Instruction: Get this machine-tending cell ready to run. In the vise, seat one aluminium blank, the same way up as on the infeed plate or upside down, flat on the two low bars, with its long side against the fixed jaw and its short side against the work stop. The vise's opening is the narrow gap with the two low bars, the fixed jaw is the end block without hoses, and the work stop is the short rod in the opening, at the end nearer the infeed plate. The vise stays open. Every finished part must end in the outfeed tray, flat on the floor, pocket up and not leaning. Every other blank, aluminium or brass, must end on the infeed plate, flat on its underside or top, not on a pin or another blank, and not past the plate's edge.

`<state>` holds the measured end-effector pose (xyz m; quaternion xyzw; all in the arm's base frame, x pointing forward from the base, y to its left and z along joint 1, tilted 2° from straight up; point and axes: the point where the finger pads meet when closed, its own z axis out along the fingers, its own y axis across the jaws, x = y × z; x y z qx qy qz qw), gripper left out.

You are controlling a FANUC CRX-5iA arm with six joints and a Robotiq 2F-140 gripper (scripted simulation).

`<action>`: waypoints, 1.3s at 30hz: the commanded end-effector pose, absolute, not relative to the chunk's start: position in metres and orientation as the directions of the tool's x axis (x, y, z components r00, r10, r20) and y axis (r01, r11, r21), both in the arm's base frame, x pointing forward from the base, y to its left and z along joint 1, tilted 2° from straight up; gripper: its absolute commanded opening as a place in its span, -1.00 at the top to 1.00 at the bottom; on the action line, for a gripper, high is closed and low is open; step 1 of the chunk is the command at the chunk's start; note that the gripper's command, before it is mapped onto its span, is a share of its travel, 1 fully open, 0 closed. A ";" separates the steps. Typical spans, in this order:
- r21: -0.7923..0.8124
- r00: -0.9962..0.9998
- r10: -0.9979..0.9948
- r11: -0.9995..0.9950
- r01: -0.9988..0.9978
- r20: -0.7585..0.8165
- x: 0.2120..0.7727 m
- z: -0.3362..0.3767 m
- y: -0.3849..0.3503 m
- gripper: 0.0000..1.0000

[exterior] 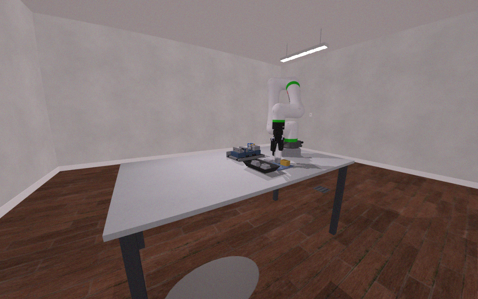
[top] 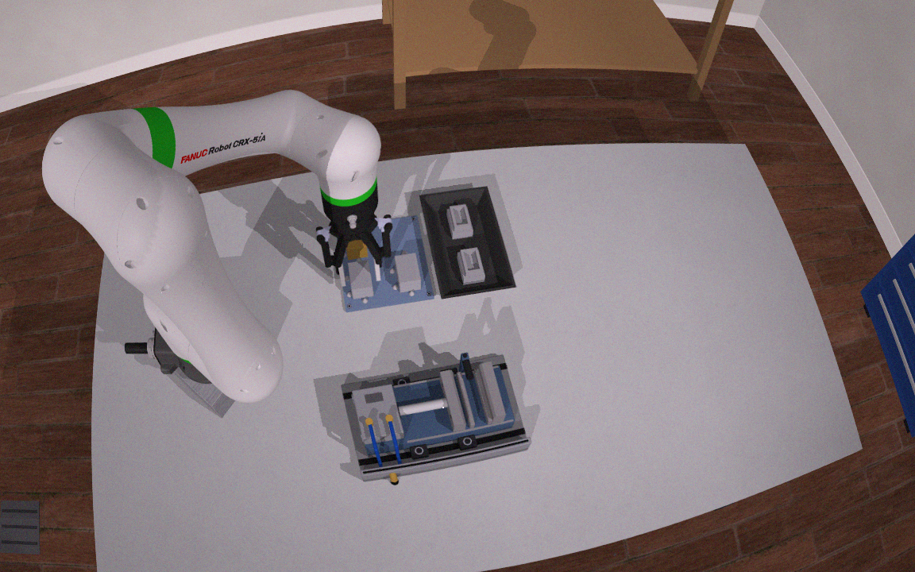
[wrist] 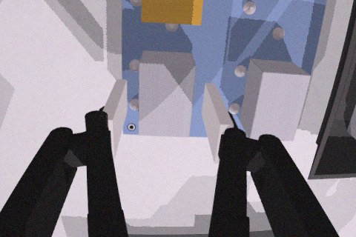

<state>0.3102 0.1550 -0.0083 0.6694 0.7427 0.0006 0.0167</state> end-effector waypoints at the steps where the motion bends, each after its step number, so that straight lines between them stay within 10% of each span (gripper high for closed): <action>1: 0.024 -0.103 0.994 0.104 0.994 -0.024 0.310 -0.008 0.155 0.20; 19: 0.024 -0.103 0.994 0.104 0.994 -0.024 0.310 -0.008 0.155 0.20; 20: 0.024 -0.103 0.994 0.104 0.994 -0.024 0.310 -0.008 0.155 1.00; 39: 0.024 -0.103 0.994 0.104 0.994 -0.024 0.310 -0.008 0.155 1.00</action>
